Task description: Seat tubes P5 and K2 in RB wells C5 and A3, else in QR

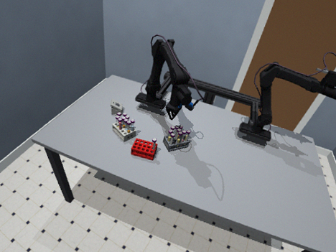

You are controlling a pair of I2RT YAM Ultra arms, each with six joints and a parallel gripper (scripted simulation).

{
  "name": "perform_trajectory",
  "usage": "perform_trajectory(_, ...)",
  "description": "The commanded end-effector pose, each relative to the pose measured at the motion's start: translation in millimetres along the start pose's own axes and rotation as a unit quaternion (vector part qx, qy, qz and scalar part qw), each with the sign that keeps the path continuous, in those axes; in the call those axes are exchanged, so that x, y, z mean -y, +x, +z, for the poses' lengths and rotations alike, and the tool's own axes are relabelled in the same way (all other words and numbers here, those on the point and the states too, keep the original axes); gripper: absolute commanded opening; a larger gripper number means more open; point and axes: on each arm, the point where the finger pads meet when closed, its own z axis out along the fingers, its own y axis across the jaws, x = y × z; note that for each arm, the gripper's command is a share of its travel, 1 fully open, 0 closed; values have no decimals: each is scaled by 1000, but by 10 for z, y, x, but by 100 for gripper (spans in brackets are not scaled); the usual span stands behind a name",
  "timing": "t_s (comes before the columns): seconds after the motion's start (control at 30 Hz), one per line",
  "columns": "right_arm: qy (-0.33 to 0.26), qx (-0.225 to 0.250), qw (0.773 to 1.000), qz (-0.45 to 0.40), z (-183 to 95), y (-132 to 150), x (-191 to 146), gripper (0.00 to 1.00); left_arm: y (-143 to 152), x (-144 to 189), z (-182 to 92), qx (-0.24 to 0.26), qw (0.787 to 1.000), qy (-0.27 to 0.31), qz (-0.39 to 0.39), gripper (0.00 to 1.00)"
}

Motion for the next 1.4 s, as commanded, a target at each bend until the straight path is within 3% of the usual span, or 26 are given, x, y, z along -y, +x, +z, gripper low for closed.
perform_trajectory(0.0, -7, -6, 999, 41, -35, 201, 16, 30, -265, -16, -107, 30, 1000, 0, 3, 0)
perform_trajectory(0.47, 6, 5, 963, 271, -11, 962, 527, 30, -265, -16, -107, 30, 1000, 0, 3, 0)
perform_trajectory(0.53, 6, 5, 963, 271, -11, 962, 527, 30, -265, -16, -107, 30, 1000, 0, 3, 0)
perform_trajectory(0.73, 0, 3, 933, 359, 24, 1006, 592, 30, -265, -16, -107, 30, 1000, 0, 3, 0)
perform_trajectory(1.03, 1, 2, 871, 492, 25, 986, 611, 30, -265, -16, -107, 30, 1000, 0, 3, 0)
perform_trajectory(1.1, 1, 2, 871, 492, 25, 986, 611, 30, -265, -16, -107, 30, 1000, 0, 3, 0)
perform_trajectory(1.37, 4, 7, 797, 603, -9, 984, 624, 30, -265, -16, -107, 30, 1000, 0, 3, 0)
